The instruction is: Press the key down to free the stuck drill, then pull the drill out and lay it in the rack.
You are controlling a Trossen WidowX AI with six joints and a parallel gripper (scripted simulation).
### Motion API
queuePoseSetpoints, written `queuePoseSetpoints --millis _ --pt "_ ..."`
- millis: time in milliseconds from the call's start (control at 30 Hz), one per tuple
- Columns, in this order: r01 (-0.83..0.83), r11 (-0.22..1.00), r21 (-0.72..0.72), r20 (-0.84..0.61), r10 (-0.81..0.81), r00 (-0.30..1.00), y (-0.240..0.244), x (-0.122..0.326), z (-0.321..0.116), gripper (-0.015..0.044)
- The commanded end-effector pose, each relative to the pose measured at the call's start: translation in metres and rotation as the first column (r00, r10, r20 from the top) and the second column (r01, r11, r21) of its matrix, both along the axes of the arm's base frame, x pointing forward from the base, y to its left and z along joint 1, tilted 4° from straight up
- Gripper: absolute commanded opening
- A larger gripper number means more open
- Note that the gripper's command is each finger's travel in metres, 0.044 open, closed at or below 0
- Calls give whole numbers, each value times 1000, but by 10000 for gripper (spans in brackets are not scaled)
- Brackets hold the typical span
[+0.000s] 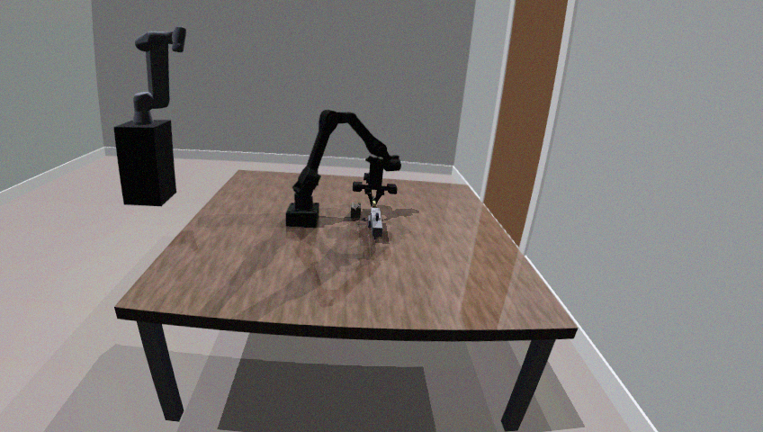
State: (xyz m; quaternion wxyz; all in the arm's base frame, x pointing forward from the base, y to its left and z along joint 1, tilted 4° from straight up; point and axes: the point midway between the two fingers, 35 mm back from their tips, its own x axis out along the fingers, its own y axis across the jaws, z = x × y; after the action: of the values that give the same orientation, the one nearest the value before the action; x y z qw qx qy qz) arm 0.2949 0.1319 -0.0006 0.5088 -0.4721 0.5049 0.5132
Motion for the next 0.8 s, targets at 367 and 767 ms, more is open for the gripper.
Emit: queuePoseSetpoints --millis 367,767 --pt "1 1000 2 0 -1 1000 -2 0 10 0" --pt "1 1000 2 0 -1 1000 -3 -1 17 0"
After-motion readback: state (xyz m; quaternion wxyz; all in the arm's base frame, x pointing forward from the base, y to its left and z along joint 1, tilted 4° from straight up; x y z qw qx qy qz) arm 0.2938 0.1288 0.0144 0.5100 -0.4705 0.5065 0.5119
